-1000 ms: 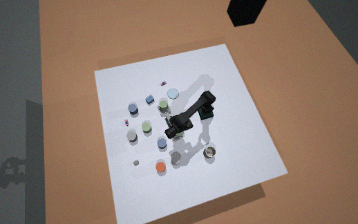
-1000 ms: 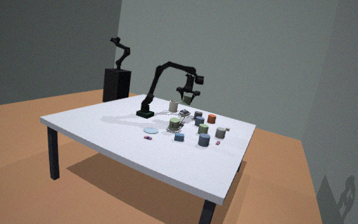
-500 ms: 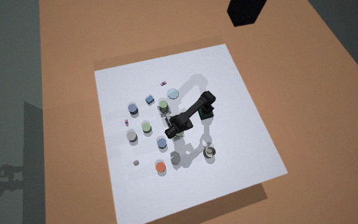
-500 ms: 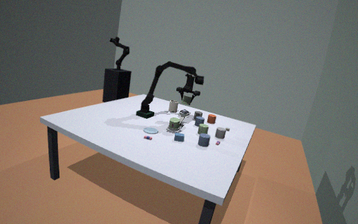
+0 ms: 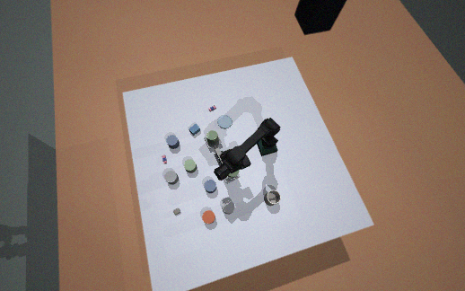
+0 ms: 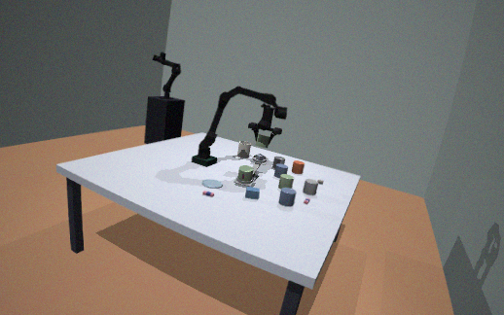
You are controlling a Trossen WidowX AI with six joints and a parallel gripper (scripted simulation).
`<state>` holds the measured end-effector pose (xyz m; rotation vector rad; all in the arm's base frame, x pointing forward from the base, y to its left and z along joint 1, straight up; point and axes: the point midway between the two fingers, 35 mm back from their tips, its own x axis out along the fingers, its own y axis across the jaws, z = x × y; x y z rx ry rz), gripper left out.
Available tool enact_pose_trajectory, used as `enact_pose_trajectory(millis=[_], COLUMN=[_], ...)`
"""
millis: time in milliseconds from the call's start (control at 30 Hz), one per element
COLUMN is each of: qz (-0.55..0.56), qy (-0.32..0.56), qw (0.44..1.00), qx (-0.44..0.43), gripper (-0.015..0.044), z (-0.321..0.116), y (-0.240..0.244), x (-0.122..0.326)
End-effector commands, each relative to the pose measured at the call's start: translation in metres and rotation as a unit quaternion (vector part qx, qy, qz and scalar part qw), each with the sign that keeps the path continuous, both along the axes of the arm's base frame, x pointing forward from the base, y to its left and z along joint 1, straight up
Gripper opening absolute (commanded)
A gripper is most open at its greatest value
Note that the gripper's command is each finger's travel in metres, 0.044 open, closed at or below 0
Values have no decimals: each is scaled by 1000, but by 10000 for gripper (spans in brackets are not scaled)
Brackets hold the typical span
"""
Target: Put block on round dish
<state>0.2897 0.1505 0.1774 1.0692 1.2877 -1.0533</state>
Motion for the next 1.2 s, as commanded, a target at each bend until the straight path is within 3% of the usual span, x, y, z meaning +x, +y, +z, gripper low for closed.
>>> enact_pose_trajectory(millis=[0,267,667,1167], qz=[0,-1,-3,-3], qy=[0,-1,-1,-1], qw=[1000,1000,1000,1000], qx=[0,2,7,7], gripper=[0,0,0,0], z=[0,-24,-89,-131], y=[0,30,94,97], x=[0,-13,-70,-73])
